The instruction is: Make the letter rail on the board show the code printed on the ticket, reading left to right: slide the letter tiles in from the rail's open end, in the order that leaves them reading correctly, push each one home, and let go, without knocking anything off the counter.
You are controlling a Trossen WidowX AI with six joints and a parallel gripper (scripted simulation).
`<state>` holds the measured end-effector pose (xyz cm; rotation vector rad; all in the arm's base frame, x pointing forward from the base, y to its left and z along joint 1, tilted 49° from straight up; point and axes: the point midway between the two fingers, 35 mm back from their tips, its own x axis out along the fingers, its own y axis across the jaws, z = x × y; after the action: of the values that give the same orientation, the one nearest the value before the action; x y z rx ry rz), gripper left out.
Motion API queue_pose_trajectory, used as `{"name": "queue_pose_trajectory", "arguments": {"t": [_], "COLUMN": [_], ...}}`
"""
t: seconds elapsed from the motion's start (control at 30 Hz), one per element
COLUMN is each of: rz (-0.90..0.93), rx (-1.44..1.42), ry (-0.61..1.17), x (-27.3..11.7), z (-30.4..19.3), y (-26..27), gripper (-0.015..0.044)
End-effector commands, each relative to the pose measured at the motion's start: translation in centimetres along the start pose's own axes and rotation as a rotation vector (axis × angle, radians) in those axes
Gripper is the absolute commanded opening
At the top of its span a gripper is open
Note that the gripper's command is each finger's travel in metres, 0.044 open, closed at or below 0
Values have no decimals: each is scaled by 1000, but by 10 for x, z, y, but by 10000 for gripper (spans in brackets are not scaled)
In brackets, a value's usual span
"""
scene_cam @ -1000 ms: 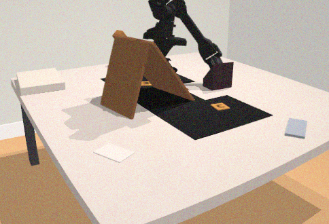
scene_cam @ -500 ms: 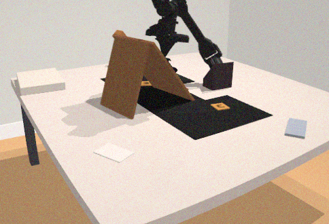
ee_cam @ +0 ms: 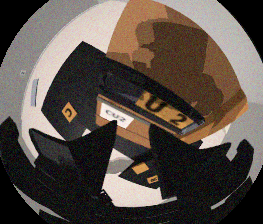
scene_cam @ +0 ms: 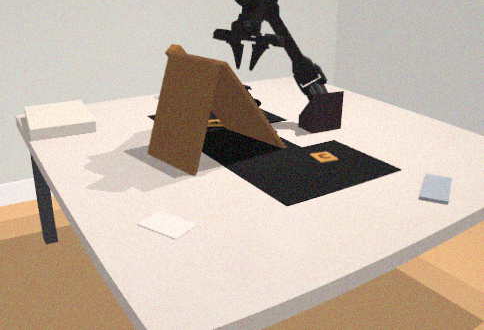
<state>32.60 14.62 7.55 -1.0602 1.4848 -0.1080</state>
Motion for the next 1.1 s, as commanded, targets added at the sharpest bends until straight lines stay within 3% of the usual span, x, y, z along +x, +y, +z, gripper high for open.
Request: {"name": "queue_pose_trajectory", "arguments": {"t": [0.0,0.23,0.37,1.07], "rz": [39,-13,-55,-57], "rx": [-396,-974,-1151,-1157], "ry": [-151,-375,-446,-449], "x": [-46,-98,-112,-113], "z": [-18,-49,-60,-61], "y": [-5,-8,-8,-8], "gripper": [263,440,440,440]}}
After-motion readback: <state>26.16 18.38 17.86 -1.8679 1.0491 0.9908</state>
